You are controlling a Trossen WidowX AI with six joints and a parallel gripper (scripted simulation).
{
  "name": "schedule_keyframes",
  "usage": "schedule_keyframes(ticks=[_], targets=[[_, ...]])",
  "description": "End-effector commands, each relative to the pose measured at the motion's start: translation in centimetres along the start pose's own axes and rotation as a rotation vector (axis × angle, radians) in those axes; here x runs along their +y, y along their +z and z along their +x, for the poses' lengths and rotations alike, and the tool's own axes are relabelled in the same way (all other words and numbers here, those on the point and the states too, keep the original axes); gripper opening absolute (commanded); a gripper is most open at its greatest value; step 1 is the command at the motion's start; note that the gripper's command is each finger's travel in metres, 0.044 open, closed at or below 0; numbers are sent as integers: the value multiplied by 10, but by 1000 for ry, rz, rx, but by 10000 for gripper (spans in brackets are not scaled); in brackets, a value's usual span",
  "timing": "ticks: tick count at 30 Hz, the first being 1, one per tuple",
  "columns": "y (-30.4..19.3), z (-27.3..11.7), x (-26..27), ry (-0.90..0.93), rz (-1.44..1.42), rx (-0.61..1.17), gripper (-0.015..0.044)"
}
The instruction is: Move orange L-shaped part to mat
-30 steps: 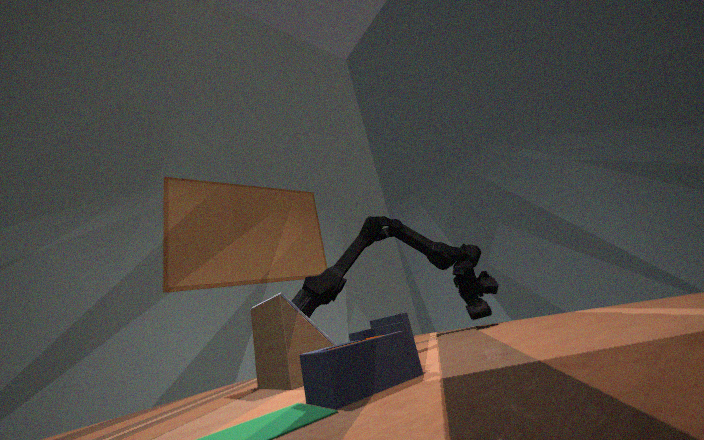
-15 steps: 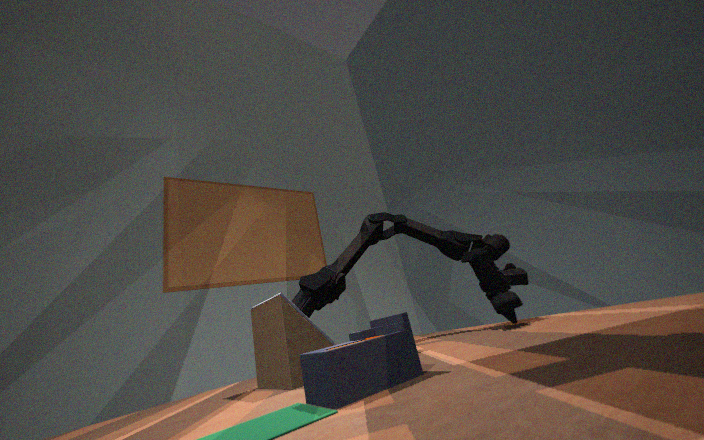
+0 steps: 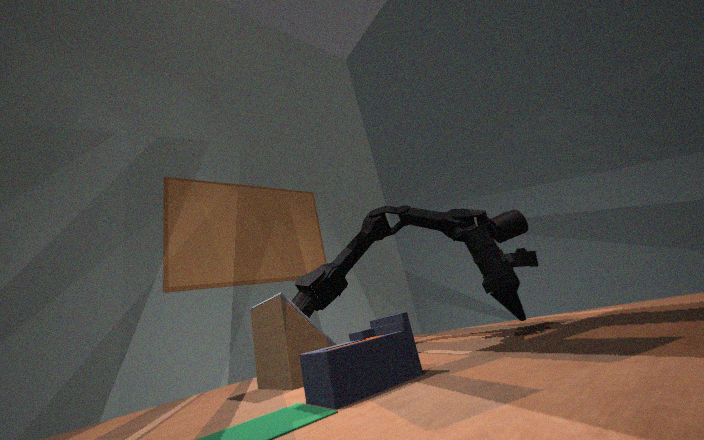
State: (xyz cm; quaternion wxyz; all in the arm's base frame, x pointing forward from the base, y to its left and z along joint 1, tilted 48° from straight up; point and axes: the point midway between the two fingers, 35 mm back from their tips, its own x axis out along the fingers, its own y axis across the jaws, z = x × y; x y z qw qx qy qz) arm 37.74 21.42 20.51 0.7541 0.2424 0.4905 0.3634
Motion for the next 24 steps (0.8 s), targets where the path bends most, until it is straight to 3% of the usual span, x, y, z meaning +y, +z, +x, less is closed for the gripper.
schedule_keyframes(ticks=[1,14,19,24], targets=[[-11,-22,-69,-98,69,30,180],[-101,-116,-214,-195,342,129,180],[-155,-154,-238,-127,475,141,180],[-163,-159,-240,-113,493,139,180]])
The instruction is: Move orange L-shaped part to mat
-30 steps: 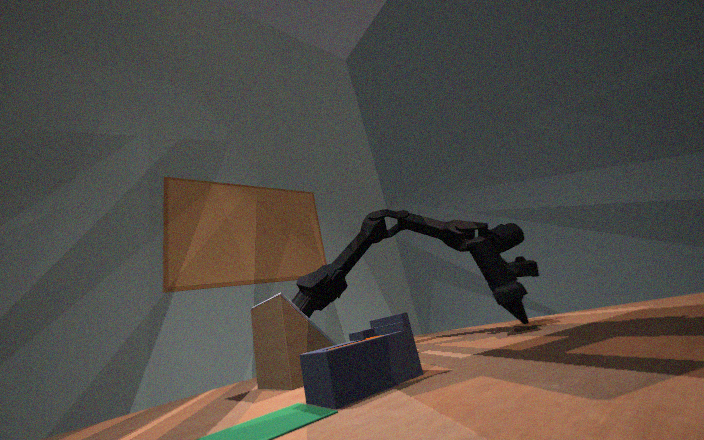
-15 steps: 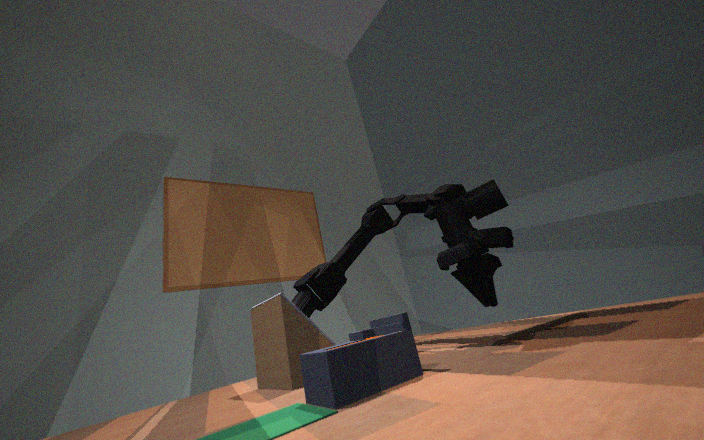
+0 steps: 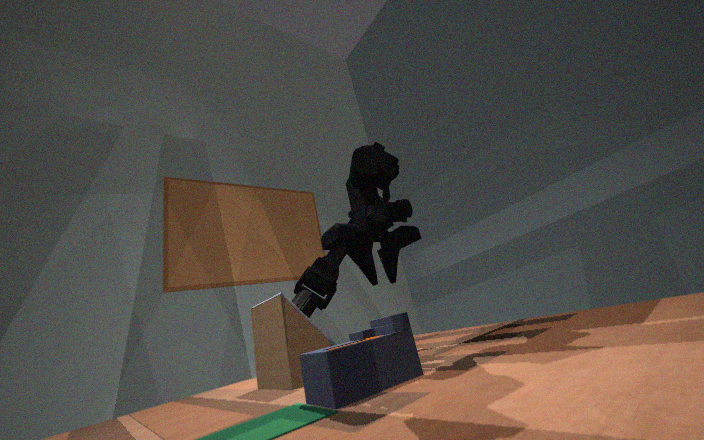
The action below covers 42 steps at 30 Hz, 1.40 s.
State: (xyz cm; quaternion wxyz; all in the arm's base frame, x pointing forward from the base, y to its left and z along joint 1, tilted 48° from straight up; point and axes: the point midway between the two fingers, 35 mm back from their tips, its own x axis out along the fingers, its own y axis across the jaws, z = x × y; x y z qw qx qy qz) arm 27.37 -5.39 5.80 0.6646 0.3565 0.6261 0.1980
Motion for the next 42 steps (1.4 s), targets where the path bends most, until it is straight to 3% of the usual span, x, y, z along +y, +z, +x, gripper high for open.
schedule_keyframes(ticks=[1,4,11,42], targets=[[-10,-3,-6,24,9,15,180],[-10,5,-6,23,9,15,180],[-12,71,-3,27,8,15,180],[-12,102,-2,28,8,15,180]])
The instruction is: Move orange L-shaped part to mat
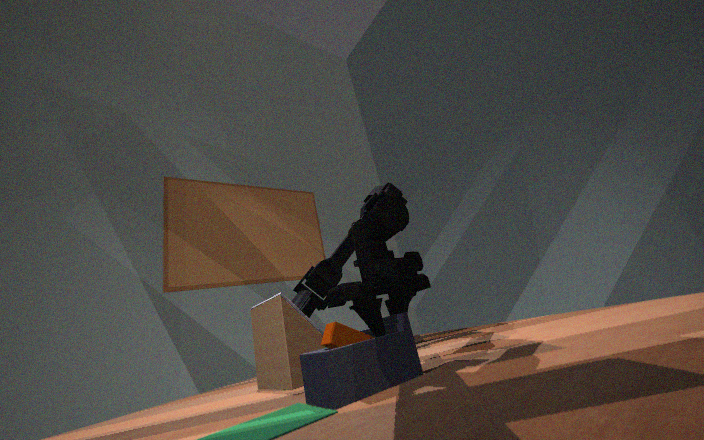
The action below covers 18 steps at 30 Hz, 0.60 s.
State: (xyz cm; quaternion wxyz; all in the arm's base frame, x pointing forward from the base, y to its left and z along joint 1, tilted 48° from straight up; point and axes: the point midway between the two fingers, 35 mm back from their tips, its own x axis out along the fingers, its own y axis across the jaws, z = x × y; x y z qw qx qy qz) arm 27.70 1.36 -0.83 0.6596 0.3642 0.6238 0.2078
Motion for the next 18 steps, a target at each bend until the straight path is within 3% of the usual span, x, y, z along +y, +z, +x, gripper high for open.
schedule_keyframes(ticks=[1,18], targets=[[-3,9,0,2,8,8,180],[-3,13,0,2,8,8,180]])
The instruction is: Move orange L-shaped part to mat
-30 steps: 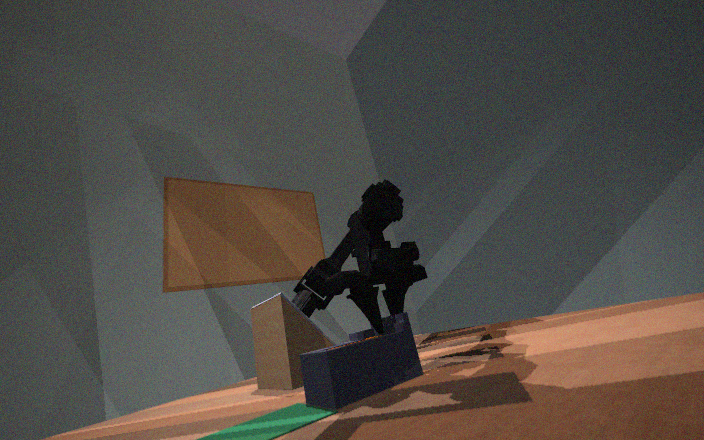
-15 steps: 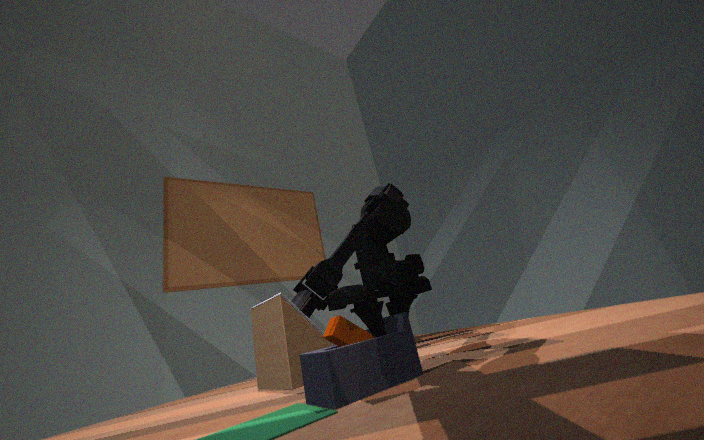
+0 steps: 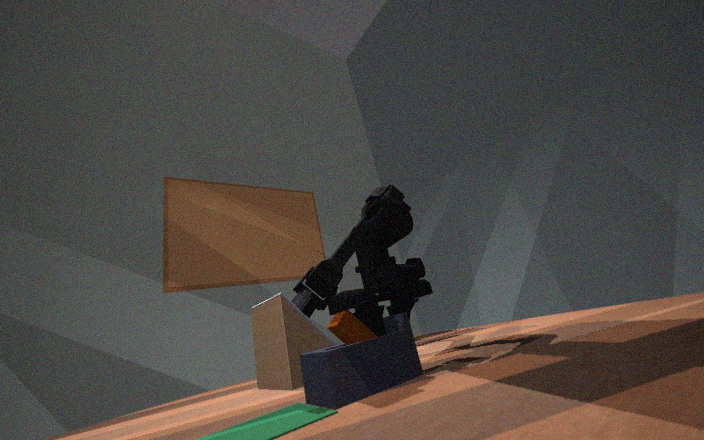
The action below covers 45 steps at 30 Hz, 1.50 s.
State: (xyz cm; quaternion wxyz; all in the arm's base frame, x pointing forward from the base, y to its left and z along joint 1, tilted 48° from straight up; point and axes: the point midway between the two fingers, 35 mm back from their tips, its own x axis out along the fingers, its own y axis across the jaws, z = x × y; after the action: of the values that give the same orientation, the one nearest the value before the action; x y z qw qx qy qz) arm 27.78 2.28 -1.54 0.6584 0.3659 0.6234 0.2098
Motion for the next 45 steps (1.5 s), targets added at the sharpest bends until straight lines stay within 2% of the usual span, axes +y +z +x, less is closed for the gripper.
schedule_keyframes(ticks=[1,21,24,29,31,45], targets=[[-2,2,-1,-3,7,6,180],[-1,-14,11,-4,7,6,180],[2,-36,6,-12,8,3,180],[1,-99,-1,-11,8,5,180],[-1,-109,-1,-7,8,6,180],[0,-105,-1,-6,15,2,180]])
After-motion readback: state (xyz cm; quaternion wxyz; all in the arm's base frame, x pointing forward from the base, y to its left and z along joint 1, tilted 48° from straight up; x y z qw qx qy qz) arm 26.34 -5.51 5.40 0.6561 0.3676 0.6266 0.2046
